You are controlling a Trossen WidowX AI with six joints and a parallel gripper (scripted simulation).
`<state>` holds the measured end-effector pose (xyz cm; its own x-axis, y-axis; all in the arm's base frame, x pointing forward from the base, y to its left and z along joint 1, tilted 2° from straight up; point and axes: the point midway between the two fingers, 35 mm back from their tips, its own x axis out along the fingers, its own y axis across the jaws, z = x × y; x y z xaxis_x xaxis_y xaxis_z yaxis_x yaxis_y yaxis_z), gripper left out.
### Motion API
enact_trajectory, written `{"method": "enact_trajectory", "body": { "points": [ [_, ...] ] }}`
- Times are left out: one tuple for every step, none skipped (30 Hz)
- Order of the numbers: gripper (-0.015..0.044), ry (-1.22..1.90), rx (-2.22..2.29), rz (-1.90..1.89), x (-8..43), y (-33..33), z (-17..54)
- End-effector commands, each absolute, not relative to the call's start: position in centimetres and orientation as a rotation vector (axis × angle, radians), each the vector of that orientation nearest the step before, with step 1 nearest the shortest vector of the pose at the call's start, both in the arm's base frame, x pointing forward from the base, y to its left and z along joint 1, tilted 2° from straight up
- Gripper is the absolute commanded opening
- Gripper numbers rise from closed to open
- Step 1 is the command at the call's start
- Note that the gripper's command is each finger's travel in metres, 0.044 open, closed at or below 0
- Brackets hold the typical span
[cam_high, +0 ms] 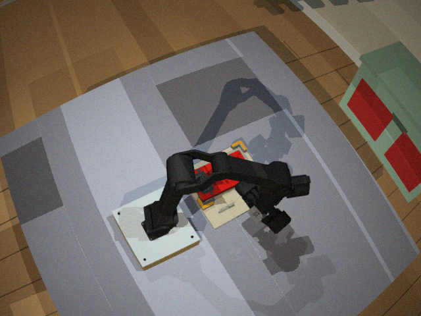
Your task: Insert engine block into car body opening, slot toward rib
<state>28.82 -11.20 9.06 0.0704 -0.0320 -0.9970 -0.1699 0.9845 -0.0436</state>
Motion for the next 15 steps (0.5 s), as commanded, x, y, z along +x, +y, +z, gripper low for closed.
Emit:
{"method": "enact_trajectory", "body": {
  "points": [
    [0.0, 1.506, -0.167, 0.109, 28.8, -11.2, 8.2],
    [0.0, 1.506, -0.167, 0.109, 28.8, -11.2, 8.0],
    [0.0, 1.506, -0.167, 0.109, 28.8, -11.2, 7.8],
    [0.0, 1.506, -0.167, 0.109, 28.8, -11.2, 7.7],
    [0.0, 1.506, -0.167, 0.109, 28.8, -11.3, 7.5],
    [0.0, 1.506, -0.167, 0.109, 28.8, -11.3, 7.3],
    [0.0, 1.506, -0.167, 0.109, 28.8, -11.3, 7.2],
    [0.0, 1.506, -0.167, 0.109, 28.9, -11.3, 7.0],
    [0.0, 1.506, -0.167, 0.109, 28.9, -11.3, 6.8],
    [0.0, 1.506, -0.167, 0.109, 28.9, -11.3, 6.7],
    [0.0, 1.506, -0.167, 0.109, 28.9, -11.3, 6.5],
    [0.0, 1.506, -0.167, 0.109, 28.9, -11.3, 6.3],
    [0.0, 1.506, -0.167, 0.109, 28.9, -11.3, 6.2],
    [0.0, 1.506, -0.167, 0.109, 28.9, -11.3, 6.0],
    [0.0, 1.506, -0.167, 0.109, 28.9, -11.3, 5.8]
  ]
}}
